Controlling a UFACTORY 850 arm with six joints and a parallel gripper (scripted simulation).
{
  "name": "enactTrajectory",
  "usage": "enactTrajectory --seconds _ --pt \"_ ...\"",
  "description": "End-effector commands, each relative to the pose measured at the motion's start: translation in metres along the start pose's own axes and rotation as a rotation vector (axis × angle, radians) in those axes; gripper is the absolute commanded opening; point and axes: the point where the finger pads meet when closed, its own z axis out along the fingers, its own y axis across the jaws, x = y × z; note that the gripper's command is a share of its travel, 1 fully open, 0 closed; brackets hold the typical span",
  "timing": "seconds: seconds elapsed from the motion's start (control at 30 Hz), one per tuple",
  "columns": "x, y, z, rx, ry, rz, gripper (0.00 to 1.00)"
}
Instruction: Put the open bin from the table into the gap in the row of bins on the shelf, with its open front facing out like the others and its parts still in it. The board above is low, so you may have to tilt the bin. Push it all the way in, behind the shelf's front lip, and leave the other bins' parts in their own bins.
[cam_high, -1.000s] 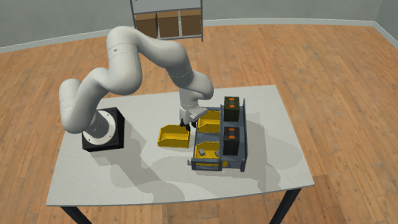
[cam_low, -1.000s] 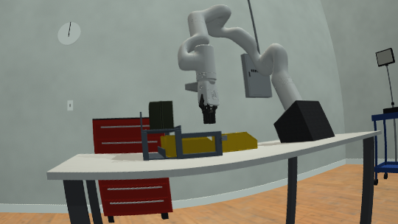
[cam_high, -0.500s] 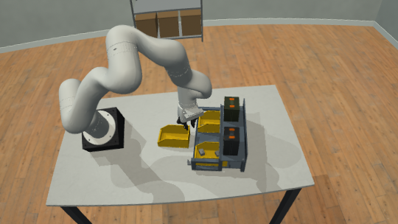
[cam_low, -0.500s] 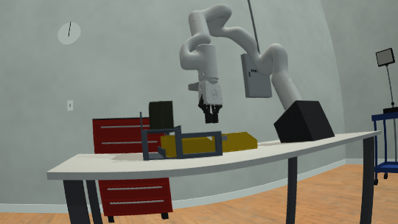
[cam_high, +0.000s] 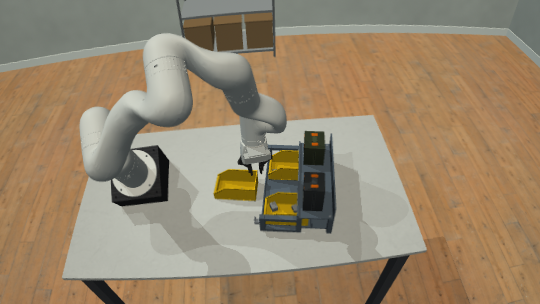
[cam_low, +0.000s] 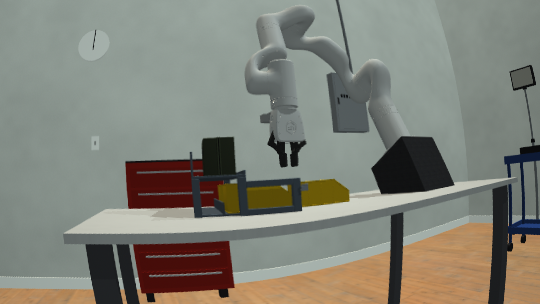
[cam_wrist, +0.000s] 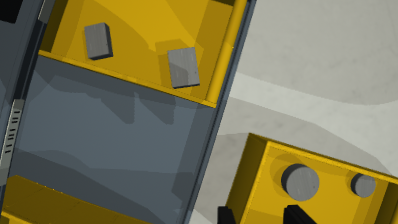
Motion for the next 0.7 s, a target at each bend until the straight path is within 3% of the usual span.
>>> enactTrajectory --seconds 0.0,0.07,0.23,0.67 --pt "0.0000 -0.0008 -0.0006 0.006 0.002 0.007 0.34" --pt "0.0000 -0.0008 -0.0006 0.006 0.002 0.007 0.34" --pt "-0.0018 0.0010 -0.0009 0.008 0.002 0.265 0.34" --pt "-0.0020 0.0012 -0.0010 0.006 0.001 0.267 0.34"
